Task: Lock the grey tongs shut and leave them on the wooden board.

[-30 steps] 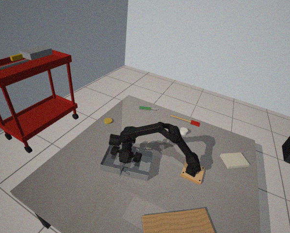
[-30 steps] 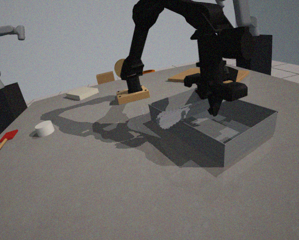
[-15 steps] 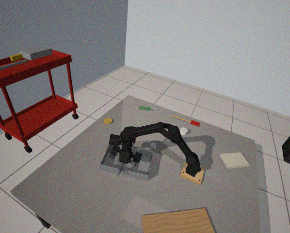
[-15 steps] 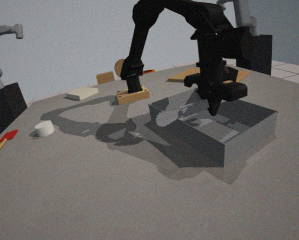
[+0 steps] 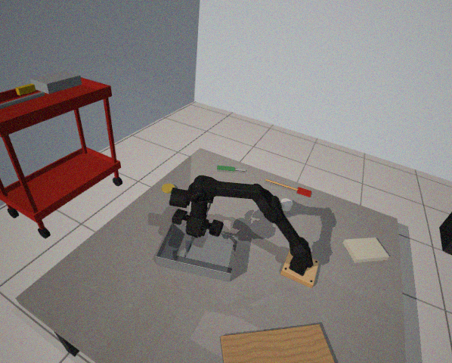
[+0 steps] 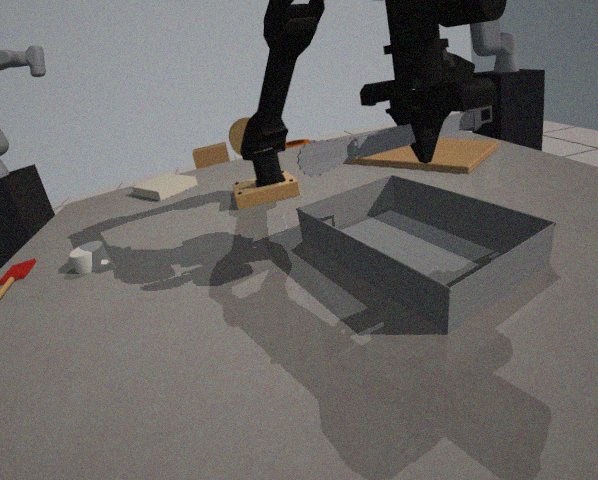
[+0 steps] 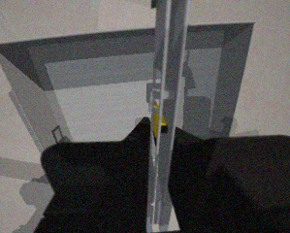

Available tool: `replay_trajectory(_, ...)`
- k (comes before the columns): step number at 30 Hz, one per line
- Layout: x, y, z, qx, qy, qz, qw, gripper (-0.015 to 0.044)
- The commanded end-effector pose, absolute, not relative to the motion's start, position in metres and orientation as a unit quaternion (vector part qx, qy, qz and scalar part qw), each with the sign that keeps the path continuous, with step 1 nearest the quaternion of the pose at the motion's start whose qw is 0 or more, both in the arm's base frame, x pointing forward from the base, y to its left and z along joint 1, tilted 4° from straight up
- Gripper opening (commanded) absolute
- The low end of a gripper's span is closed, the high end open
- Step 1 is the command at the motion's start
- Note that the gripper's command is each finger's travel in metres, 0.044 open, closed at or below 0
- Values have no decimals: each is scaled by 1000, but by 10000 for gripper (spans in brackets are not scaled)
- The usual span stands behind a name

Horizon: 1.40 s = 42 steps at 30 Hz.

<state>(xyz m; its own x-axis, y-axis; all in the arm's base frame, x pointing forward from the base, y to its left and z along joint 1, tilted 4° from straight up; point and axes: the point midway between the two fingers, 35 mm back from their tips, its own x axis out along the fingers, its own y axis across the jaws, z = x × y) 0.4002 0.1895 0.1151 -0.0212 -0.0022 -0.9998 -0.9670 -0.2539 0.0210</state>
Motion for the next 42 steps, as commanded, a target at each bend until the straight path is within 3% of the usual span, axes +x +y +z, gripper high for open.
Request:
replay_trajectory(1, 399, 189, 120, -552, 439, 569, 423, -150)
replay_trajectory(15, 381, 216, 116, -577, 407, 596, 384, -150)
replay_trajectory(42, 236, 358, 127, -678, 136, 710, 136, -150)
